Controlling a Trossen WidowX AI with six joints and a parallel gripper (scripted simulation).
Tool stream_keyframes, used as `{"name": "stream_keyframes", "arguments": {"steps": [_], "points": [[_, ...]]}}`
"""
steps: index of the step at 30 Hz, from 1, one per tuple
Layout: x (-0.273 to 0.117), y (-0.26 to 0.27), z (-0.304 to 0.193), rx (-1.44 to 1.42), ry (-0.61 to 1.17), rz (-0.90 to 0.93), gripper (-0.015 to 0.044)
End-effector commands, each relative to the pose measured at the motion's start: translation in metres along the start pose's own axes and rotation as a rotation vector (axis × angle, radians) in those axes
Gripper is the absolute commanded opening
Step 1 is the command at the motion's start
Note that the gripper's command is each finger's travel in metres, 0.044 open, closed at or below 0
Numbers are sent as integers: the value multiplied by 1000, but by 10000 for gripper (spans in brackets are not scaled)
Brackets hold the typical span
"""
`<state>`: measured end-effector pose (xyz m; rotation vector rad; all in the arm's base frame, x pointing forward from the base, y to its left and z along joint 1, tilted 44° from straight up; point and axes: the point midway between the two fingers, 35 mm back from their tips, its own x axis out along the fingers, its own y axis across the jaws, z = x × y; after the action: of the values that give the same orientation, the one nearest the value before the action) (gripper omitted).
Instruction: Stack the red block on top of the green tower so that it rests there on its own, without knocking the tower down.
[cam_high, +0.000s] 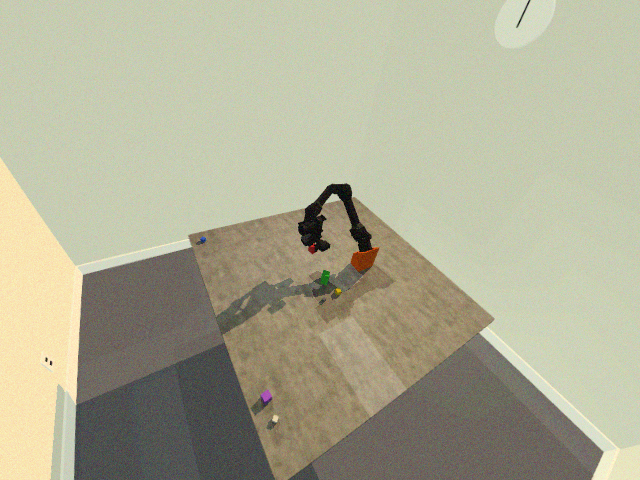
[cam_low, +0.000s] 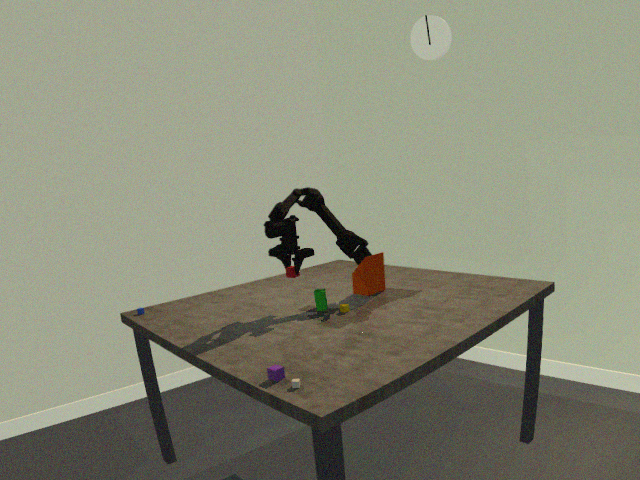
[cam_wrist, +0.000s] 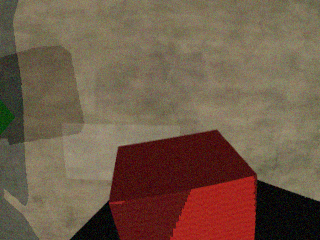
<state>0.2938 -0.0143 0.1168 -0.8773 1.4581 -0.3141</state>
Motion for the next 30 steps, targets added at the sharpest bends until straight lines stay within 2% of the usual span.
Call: {"name": "stream_keyframes", "arguments": {"steps": [1, 6, 23, 30], "points": [[-1, 0, 0, 2, -1, 0, 0], [-5, 10, 4, 8, -7, 5, 0], [-6, 134, 24, 8, -7, 12, 0], [-5, 142, 24, 9, -7, 8, 0]]}}
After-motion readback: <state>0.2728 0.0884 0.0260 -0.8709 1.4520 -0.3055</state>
